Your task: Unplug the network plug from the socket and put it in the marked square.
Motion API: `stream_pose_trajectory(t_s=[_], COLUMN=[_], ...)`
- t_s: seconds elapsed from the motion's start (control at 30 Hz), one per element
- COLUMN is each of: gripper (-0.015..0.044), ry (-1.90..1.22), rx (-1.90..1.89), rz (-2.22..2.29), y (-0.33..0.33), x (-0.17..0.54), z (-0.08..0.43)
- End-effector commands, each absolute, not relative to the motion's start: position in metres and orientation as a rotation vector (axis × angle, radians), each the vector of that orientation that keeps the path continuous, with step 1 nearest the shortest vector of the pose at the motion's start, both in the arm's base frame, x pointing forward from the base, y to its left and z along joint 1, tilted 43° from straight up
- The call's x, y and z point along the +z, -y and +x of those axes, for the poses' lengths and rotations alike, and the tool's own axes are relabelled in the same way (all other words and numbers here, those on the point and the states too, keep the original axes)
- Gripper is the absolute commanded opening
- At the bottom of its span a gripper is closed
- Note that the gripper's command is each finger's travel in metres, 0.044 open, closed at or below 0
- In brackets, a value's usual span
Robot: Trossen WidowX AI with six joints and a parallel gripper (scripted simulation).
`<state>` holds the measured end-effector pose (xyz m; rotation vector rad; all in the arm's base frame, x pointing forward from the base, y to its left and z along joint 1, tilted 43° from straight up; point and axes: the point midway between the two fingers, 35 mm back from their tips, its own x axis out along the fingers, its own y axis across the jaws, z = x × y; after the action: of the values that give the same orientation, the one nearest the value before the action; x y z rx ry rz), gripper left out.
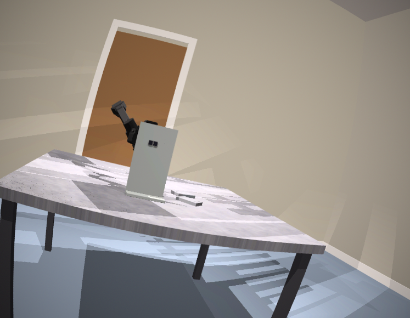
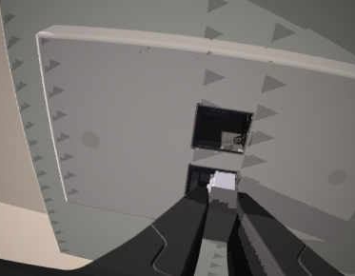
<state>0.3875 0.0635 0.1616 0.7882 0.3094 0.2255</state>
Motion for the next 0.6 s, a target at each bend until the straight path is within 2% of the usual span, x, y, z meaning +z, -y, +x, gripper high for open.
stream_pose_trajectory(t_s=[0.0, 0.57], gripper=[0.0000, 0.0000], ry=[-0.306, -0.307], rx=[0.220, 0.220], rz=[0.792, 0.792], y=[-0.0625, -0.0619], x=[0.1622, 0.1618], z=[0.3883, 0.3804])
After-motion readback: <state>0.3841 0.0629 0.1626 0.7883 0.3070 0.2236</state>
